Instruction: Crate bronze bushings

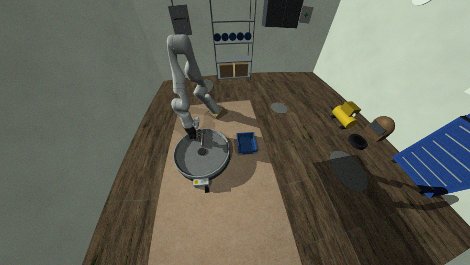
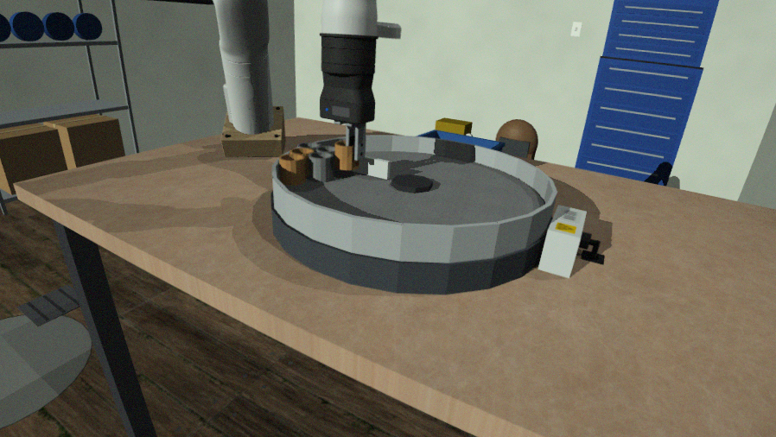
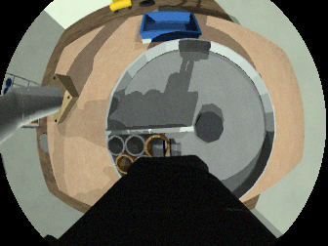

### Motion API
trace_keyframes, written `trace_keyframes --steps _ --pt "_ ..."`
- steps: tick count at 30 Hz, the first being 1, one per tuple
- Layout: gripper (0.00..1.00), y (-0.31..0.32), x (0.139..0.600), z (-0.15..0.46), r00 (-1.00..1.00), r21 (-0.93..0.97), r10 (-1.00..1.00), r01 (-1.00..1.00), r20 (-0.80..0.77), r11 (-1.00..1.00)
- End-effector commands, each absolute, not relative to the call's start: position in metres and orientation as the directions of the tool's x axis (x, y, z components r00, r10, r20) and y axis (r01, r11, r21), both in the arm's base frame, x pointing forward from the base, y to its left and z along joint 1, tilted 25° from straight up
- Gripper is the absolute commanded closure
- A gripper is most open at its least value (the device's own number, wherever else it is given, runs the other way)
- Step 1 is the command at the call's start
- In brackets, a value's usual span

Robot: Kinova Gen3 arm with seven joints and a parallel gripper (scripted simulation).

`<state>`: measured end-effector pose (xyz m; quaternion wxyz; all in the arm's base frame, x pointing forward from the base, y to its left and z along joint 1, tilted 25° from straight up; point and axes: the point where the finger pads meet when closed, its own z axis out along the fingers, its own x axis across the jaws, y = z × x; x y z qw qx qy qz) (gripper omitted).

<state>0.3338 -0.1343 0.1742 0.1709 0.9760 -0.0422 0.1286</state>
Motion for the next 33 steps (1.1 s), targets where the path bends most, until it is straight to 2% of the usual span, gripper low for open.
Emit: trace_keyframes --steps 1,33 --pt "1.00 -0.132 0.334 0.178 0.963 0.322 -0.034 -0.123 0.268 -0.939" --pt "1.00 -0.128 0.331 0.188 0.963 0.323 -0.036 -0.124 0.268 -0.938"
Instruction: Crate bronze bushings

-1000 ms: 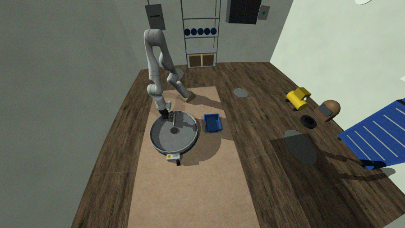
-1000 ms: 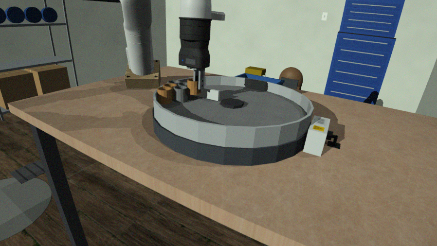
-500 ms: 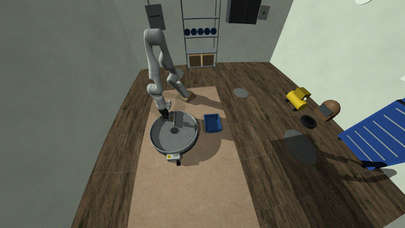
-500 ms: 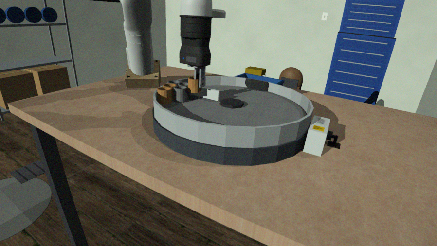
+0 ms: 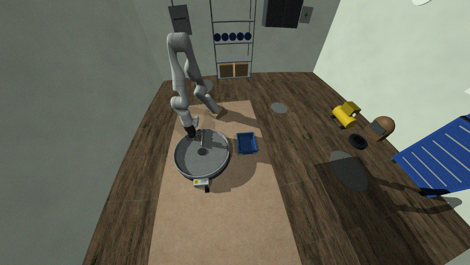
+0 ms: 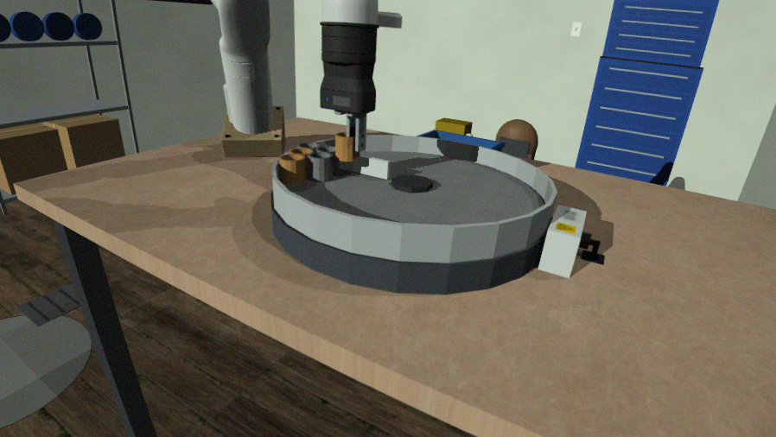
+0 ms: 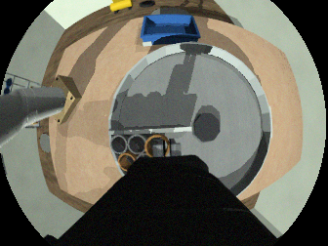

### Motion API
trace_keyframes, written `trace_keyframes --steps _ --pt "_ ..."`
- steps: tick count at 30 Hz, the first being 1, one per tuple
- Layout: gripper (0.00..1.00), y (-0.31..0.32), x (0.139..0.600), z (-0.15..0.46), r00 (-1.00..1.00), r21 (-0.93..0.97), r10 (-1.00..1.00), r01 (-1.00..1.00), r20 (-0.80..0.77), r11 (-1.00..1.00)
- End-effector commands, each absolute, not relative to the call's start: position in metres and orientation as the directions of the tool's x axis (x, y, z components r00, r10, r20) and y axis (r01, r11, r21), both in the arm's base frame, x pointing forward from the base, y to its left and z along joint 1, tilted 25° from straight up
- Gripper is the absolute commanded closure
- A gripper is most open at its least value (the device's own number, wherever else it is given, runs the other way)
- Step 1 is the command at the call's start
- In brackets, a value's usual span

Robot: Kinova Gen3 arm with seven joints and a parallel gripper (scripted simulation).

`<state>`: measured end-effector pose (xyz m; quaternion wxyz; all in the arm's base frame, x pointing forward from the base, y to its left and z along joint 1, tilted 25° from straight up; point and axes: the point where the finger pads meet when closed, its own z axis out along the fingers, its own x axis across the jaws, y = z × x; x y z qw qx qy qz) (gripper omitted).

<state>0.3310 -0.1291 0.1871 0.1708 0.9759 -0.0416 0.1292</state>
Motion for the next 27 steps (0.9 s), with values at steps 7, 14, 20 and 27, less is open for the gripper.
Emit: trace_keyframes --steps 7,14,20,27 --pt "1.00 -0.126 0.330 0.194 0.963 0.323 -0.036 -0.125 0.268 -0.938" --pt "1.00 -0.126 0.330 0.194 0.963 0.323 -0.036 -0.125 0.268 -0.938" --pt "1.00 -0.125 0.328 0.199 0.963 0.323 -0.037 -0.125 0.268 -0.938" --pt "1.00 -0.124 0.328 0.201 0.963 0.323 -0.037 -0.125 0.268 -0.938"
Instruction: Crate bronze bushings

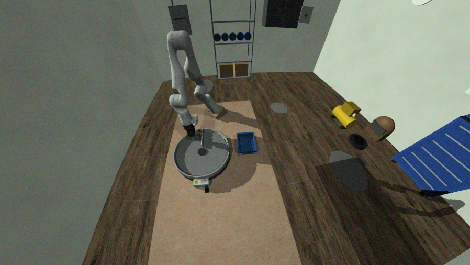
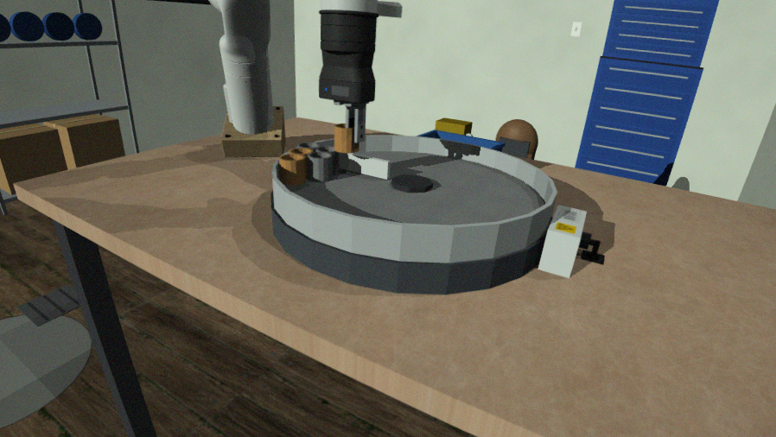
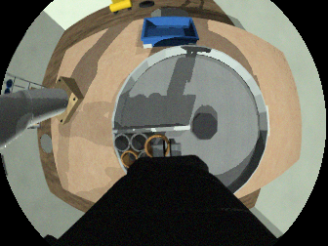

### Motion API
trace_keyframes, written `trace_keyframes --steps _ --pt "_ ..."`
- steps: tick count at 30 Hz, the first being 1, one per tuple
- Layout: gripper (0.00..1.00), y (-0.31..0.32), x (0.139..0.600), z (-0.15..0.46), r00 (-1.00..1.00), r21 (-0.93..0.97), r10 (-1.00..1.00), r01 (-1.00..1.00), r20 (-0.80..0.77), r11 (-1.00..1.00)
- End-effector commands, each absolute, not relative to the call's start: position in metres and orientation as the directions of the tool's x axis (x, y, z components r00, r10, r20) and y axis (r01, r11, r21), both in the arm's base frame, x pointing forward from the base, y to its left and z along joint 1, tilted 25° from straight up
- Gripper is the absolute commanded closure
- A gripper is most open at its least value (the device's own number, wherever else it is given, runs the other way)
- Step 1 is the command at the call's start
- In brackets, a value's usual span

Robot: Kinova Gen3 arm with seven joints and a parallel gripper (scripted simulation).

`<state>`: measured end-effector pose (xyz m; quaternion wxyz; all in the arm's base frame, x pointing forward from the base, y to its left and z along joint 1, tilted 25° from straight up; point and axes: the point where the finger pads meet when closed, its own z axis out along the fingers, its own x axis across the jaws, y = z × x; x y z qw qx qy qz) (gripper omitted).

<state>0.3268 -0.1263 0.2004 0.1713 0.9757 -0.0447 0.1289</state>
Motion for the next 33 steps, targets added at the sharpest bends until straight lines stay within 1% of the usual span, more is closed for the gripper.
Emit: trace_keyframes --steps 1,6,11,23,28,33 --pt "1.00 -0.124 0.328 0.201 0.963 0.323 -0.037 -0.125 0.268 -0.938" --pt "1.00 -0.124 0.328 0.201 0.963 0.323 -0.037 -0.125 0.268 -0.938" --pt "1.00 -0.118 0.323 0.218 0.963 0.322 -0.035 -0.124 0.268 -0.938" --pt "1.00 -0.118 0.323 0.218 0.963 0.322 -0.035 -0.124 0.268 -0.938" --pt "1.00 -0.112 0.318 0.236 0.963 0.322 -0.035 -0.123 0.268 -0.939" --pt "1.00 -0.112 0.318 0.236 0.963 0.322 -0.035 -0.123 0.268 -0.939"
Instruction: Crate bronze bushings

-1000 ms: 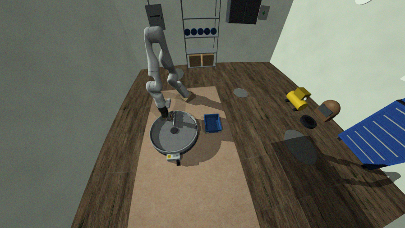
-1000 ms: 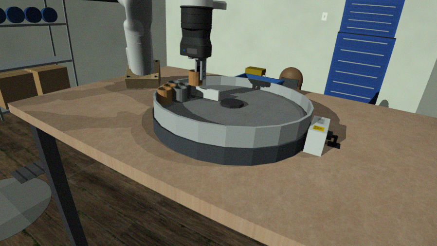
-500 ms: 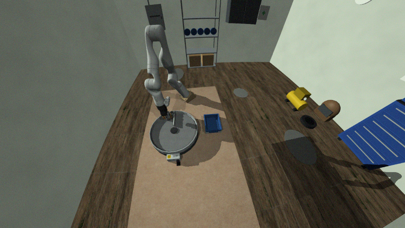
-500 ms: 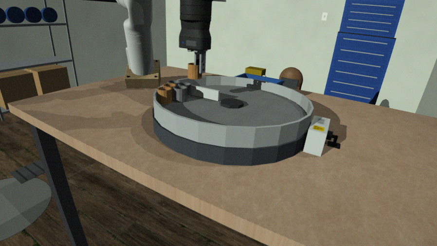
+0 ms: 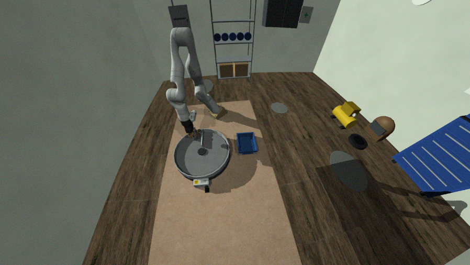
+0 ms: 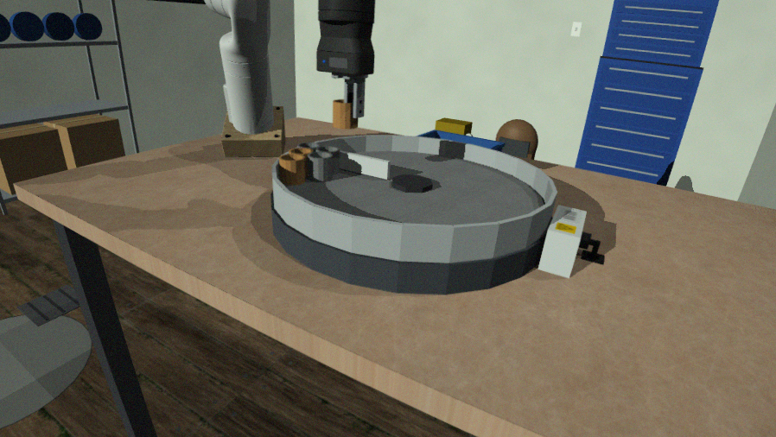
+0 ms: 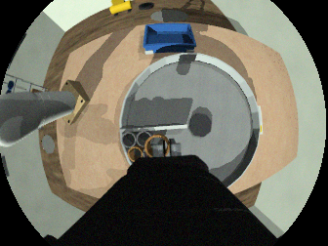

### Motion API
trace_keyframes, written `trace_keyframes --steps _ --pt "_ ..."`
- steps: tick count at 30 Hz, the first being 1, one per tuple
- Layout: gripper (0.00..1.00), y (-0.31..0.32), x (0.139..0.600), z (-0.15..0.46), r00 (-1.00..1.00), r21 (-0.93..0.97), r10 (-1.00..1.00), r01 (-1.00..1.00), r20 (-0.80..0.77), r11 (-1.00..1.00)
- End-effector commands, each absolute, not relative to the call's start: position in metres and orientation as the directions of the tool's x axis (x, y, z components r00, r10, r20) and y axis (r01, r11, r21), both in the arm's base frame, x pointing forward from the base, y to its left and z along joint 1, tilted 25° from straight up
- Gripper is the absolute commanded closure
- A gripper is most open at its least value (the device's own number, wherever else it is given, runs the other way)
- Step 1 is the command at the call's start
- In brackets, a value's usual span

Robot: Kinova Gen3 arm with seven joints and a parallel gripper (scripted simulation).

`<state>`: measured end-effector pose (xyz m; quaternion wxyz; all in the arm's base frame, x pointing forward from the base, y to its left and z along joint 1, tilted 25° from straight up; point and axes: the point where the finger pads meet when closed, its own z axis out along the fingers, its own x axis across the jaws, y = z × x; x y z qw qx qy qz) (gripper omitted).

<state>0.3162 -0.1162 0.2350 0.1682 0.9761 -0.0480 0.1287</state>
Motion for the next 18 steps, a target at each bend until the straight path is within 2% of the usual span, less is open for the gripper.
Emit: trace_keyframes --steps 1,7,12,18 --pt "1.00 -0.112 0.318 0.236 0.963 0.322 -0.035 -0.123 0.268 -0.939" --pt "1.00 -0.112 0.318 0.236 0.963 0.322 -0.035 -0.123 0.268 -0.939" --pt "1.00 -0.058 0.324 0.217 0.963 0.321 -0.036 -0.124 0.268 -0.939" --pt "1.00 -0.058 0.324 0.217 0.963 0.321 -0.036 -0.124 0.268 -0.939"
